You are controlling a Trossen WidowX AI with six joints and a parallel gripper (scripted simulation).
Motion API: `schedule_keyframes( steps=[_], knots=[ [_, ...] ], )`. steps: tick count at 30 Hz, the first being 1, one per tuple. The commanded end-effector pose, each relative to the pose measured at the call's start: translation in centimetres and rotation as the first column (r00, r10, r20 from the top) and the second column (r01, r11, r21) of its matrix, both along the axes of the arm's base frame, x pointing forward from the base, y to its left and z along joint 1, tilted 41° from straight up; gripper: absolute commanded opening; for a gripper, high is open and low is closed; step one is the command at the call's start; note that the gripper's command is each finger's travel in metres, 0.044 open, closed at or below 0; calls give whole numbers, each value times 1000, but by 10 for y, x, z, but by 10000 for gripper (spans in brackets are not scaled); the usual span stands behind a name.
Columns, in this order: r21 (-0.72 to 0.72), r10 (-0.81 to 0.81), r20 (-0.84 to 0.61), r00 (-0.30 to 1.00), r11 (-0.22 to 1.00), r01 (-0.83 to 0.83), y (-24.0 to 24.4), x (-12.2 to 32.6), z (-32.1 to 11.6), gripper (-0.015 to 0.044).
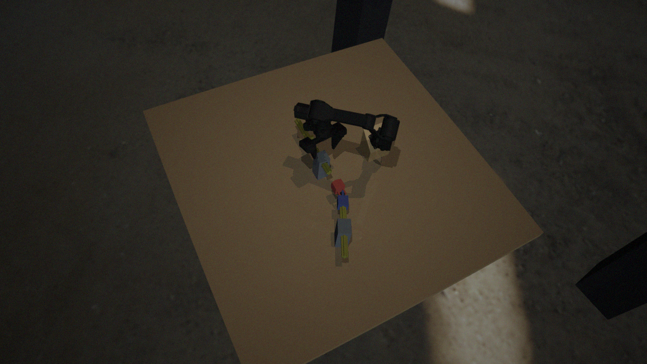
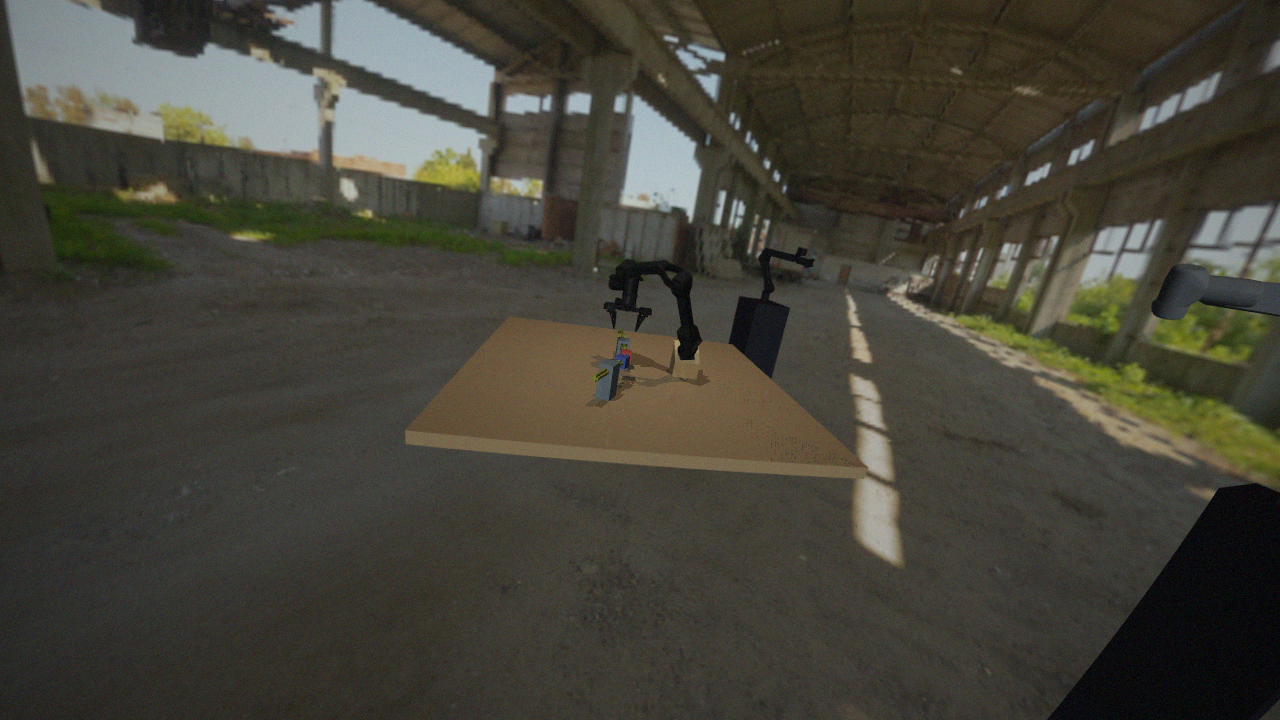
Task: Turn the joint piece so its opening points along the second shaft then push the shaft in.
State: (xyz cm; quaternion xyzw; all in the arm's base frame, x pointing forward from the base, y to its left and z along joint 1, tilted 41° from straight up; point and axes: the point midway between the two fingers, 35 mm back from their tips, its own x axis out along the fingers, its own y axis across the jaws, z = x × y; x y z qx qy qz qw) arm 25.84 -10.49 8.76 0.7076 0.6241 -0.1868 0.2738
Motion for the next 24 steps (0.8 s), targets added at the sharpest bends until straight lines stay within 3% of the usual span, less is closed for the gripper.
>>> schedule_keyframes(
  steps=[1,12,24],
  knots=[
    [-47,75,89,993,996,-71,-17,1,-13,440],
    [-209,326,324,888,940,-269,-58,0,-43,440],
    [-415,594,480,645,802,-429,-101,-6,-80,440]
  ],
)
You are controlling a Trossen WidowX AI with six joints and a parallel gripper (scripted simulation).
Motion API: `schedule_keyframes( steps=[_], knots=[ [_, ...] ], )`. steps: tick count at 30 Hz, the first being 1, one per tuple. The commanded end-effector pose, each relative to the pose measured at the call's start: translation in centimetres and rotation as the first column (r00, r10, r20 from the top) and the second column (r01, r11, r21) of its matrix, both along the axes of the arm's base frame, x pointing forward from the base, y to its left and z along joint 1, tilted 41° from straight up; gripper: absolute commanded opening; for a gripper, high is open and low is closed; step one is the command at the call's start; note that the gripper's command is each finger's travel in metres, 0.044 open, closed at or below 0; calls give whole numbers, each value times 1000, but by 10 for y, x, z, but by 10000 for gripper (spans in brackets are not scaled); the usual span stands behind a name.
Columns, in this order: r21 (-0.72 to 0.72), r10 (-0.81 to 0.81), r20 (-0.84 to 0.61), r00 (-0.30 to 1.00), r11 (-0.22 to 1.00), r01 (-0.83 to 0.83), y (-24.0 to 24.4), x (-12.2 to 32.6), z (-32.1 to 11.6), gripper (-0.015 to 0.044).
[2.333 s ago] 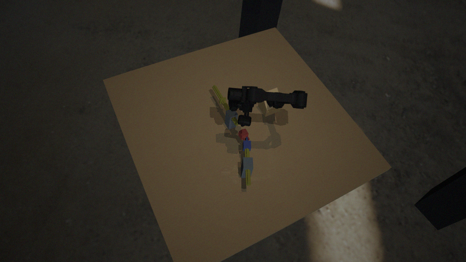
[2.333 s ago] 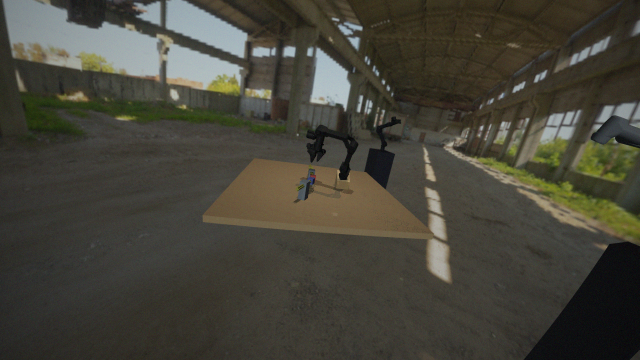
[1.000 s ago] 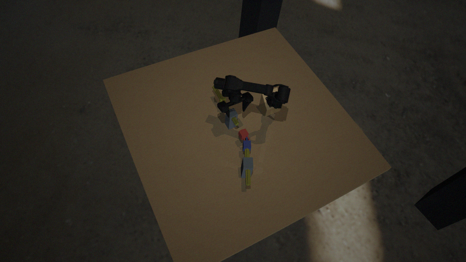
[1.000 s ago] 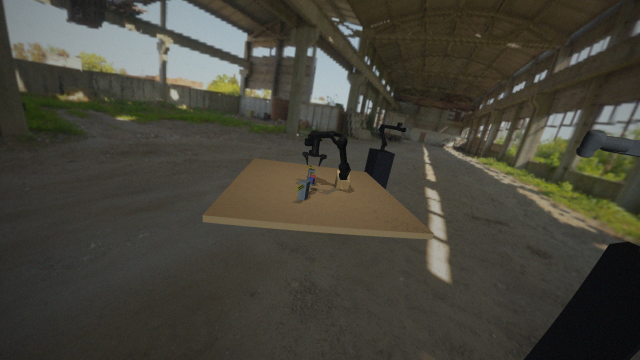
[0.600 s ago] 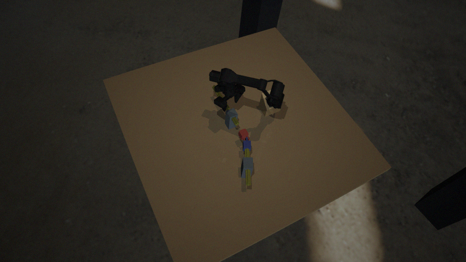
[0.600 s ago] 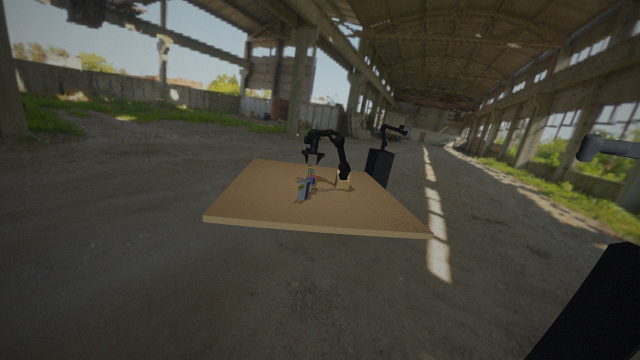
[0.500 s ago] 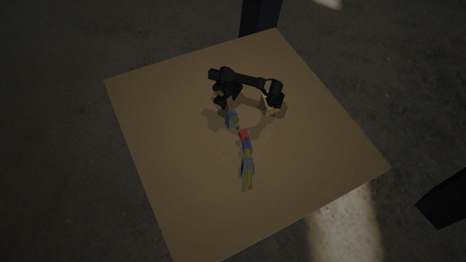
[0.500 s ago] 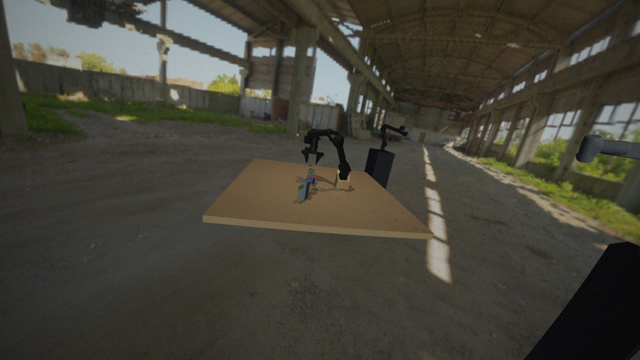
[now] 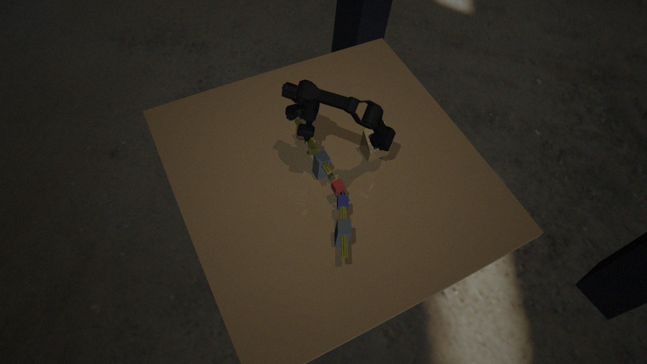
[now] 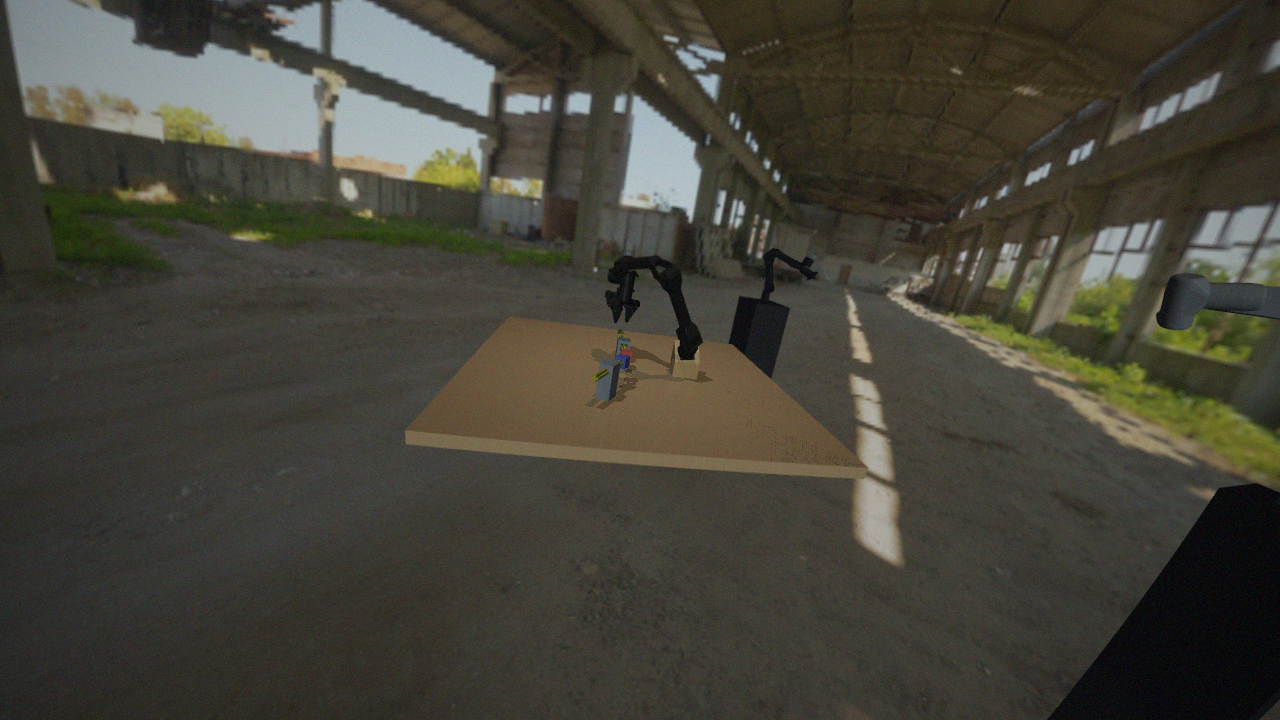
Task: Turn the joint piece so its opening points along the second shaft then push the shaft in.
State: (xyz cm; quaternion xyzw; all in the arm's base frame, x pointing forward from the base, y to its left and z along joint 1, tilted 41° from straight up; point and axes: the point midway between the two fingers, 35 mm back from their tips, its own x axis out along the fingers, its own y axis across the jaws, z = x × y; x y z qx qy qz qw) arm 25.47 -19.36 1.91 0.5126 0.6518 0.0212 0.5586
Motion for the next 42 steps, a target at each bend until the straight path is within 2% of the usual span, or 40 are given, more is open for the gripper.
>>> schedule_keyframes(
  steps=[1,15,21,33,42],
  knots=[
    [-48,99,82,992,994,-95,-16,-4,-14,440],
    [-240,453,298,840,888,-393,-63,-22,-59,440],
    [-250,469,305,829,879,-405,-65,-23,-61,440],
    [-148,197,129,972,973,-178,-57,-21,-74,440],
    [-95,-50,-45,998,994,46,-49,-19,-85,440]
  ],
)
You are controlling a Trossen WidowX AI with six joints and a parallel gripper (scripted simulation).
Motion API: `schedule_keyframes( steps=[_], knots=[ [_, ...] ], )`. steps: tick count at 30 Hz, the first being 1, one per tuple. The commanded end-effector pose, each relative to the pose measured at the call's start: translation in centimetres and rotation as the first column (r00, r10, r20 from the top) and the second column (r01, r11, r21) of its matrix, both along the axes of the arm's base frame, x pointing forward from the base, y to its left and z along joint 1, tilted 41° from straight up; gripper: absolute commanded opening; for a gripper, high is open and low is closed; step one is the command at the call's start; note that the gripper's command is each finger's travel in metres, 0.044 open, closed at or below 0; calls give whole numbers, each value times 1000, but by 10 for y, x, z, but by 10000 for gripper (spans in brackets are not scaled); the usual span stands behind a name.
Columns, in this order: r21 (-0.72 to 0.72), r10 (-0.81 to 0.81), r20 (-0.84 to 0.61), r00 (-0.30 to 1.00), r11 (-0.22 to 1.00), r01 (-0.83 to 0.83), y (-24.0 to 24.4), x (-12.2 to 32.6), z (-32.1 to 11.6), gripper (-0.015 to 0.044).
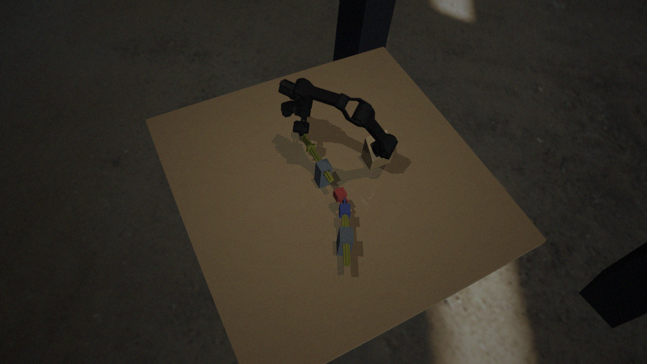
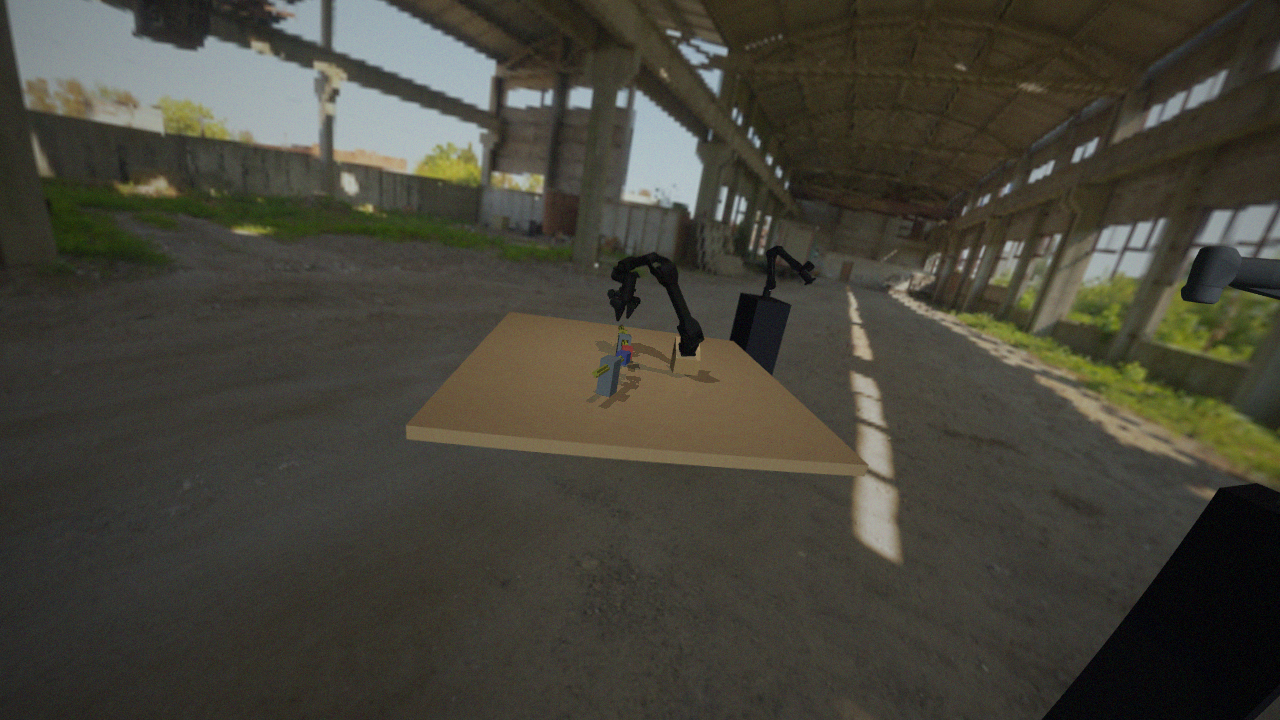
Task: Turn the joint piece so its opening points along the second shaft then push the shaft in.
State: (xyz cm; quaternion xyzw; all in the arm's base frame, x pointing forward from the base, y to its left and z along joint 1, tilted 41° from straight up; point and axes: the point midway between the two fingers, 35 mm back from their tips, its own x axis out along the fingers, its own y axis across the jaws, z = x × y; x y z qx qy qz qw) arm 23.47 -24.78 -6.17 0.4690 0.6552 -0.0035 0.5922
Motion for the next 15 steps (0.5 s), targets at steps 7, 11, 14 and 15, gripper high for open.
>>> schedule_keyframes(
  steps=[7,11,14,15],
  knots=[
    [29,-264,-201,943,961,275,11,2,-13,440],
    [23,-359,-281,890,924,381,15,2,-18,440],
    [14,-425,-338,839,890,456,18,2,-21,440],
    [10,-446,-357,821,877,481,19,2,-22,440]
  ],
)
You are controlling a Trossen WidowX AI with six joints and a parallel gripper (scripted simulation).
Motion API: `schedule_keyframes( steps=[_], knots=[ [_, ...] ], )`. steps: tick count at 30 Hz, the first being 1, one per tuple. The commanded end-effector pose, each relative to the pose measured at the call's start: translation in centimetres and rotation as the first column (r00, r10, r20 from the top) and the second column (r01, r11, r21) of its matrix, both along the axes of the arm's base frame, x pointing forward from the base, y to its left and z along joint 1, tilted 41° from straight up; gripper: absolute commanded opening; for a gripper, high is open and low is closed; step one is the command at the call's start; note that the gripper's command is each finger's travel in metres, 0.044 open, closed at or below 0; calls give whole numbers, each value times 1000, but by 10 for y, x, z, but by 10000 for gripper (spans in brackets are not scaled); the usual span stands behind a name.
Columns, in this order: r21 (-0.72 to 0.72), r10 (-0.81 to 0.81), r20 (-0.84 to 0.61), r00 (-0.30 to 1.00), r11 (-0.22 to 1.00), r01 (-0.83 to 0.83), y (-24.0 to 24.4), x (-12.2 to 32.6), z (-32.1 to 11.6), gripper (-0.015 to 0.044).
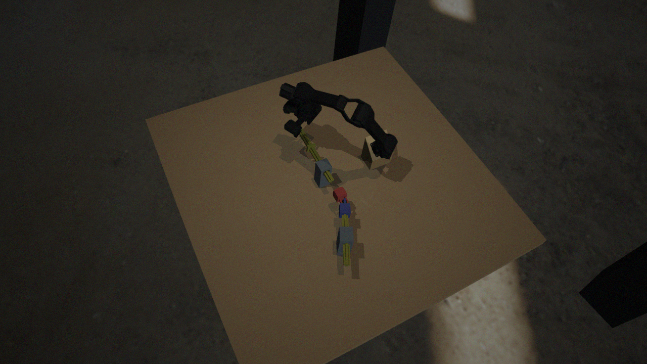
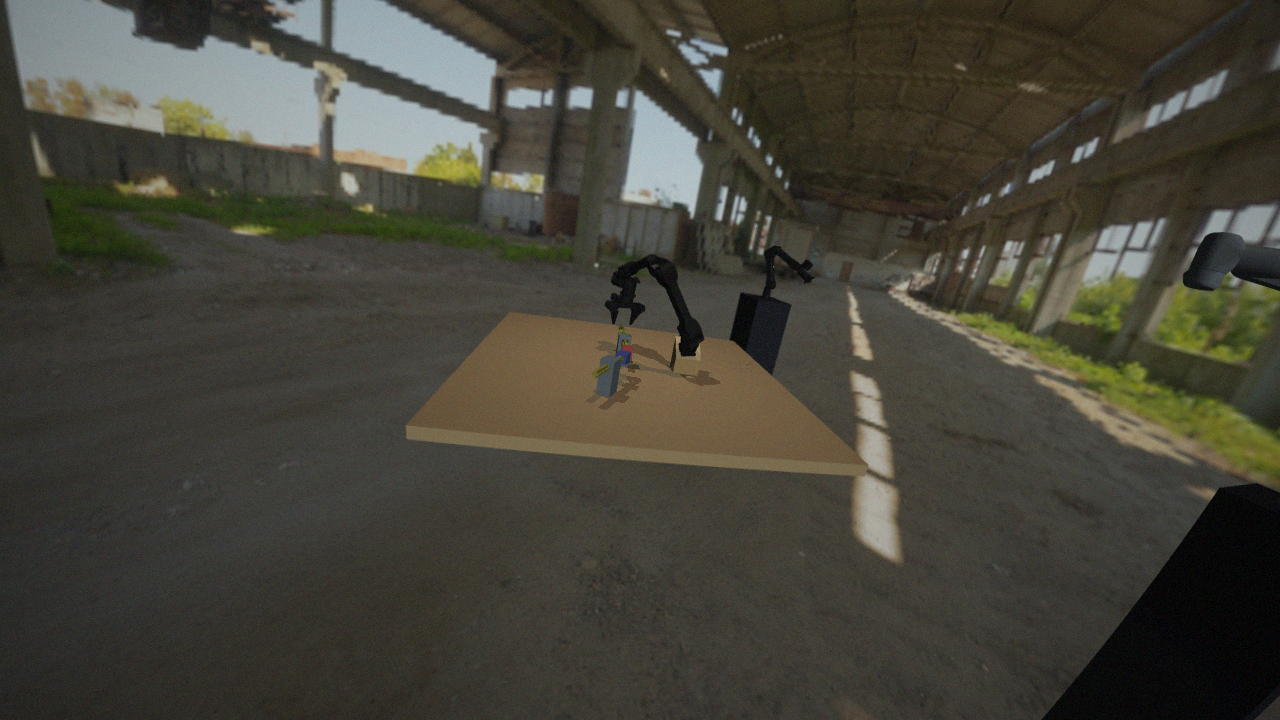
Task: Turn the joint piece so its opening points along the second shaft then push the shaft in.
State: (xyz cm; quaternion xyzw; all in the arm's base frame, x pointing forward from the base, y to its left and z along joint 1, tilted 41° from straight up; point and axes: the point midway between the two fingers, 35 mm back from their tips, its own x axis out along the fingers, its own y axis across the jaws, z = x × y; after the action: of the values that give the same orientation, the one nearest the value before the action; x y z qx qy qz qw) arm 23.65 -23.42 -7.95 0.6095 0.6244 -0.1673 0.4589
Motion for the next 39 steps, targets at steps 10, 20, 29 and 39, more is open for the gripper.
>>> schedule_keyframes(
  steps=[10,20,29,39],
  knots=[
    [37,-333,-262,906,934,355,15,1,-15,440],
    [35,-366,-291,884,919,392,18,1,-18,440],
    [35,-366,-291,884,919,392,27,4,-29,440],
    [35,-367,-291,884,919,393,37,7,-40,440]
  ],
)
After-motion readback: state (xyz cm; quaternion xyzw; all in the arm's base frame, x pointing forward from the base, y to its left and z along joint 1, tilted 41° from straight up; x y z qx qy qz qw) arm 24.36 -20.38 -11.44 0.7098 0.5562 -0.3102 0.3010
